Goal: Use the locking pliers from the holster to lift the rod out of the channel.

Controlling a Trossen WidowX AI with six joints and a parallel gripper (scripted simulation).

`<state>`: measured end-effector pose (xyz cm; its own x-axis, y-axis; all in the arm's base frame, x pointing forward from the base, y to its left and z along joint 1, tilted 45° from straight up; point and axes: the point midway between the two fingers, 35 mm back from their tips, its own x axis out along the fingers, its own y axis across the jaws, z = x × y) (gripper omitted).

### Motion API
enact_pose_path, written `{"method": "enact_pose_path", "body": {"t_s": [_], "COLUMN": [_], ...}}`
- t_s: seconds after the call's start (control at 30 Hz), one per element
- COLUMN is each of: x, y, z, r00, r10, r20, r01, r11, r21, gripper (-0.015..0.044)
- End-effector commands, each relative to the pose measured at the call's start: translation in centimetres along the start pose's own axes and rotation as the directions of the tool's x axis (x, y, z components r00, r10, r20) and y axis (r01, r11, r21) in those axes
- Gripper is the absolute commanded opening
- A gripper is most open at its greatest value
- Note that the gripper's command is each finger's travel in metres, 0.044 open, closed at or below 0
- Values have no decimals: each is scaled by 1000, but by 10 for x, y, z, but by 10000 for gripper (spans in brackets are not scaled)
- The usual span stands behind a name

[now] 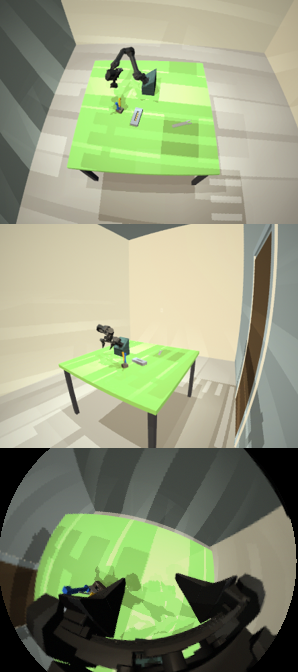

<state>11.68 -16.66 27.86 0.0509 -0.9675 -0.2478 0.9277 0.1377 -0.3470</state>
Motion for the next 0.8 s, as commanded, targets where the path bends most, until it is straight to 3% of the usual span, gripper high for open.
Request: {"method": "enact_pose_path", "body": {"t_s": [0.0, 0.13, 0.2, 0.3, 0.47, 0.6, 0.77], "x": [0, -12, -32, -58, -108, -156, -162], "y": [4, 78, 118, 150, 182, 192, 192], "z": [0, 9, 21, 36, 60, 76, 78], "r00": [1000, 925, 810, 657, 357, 76, 38], "r10": [17, 380, 581, 737, 885, 912, 909], "r20": [-2, 18, 79, 160, 300, 403, 415], "r01": [-17, -380, -586, -752, -921, -968, -967], "r11": [1000, 922, 806, 657, 386, 165, 138], "r21": [4, 74, 84, 61, -45, -190, -212], "gripper": [426, 440, 440, 440, 440, 440, 440]}}
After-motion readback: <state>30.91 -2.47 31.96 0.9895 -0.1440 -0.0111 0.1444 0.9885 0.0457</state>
